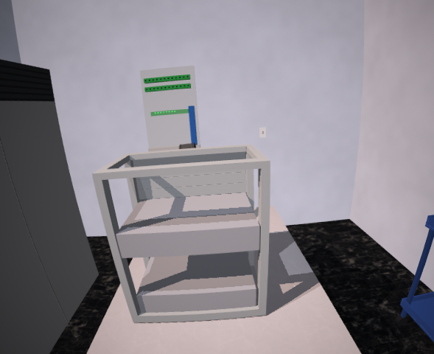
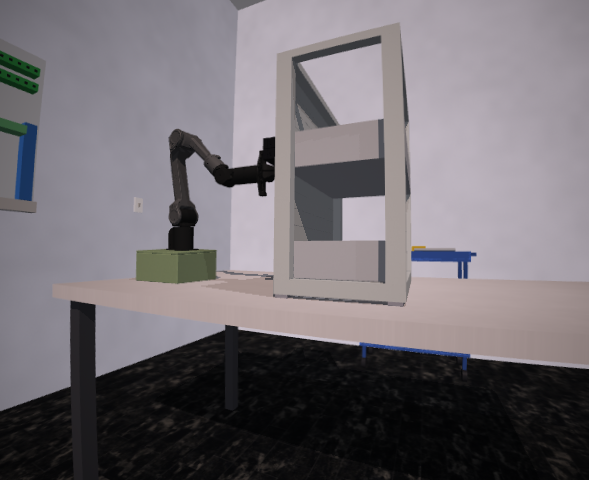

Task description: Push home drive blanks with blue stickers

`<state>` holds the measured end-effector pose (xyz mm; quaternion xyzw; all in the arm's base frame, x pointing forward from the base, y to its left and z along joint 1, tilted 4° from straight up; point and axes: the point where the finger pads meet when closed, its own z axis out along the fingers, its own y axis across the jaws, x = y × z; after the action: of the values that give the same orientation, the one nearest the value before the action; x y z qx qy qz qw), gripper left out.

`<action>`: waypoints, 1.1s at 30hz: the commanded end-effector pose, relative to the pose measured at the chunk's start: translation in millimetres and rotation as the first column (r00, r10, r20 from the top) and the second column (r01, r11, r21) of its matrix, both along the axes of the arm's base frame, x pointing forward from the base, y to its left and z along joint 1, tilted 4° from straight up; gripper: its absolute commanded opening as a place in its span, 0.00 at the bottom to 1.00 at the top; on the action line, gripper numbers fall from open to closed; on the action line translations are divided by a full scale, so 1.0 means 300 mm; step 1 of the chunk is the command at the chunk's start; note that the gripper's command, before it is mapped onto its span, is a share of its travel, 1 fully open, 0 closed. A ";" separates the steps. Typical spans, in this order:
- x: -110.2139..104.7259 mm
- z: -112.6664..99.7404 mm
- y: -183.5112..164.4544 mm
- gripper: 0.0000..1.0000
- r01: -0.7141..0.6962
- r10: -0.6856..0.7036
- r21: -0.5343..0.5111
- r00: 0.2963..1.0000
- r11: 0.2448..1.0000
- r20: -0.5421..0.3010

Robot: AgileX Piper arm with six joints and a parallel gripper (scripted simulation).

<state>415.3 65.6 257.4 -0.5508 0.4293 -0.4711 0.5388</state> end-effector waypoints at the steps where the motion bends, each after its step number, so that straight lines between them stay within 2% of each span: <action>1: 0.000 0.002 0.001 0.00 0.000 0.000 0.000 1.000 1.000 0.001; 14: 0.000 0.002 0.001 0.00 0.000 0.000 0.000 1.000 1.000 0.001; 33: 0.039 0.003 0.009 0.00 0.000 0.000 0.000 1.000 1.000 0.001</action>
<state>424.5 67.6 258.2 -0.5504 0.4292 -0.4714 0.5391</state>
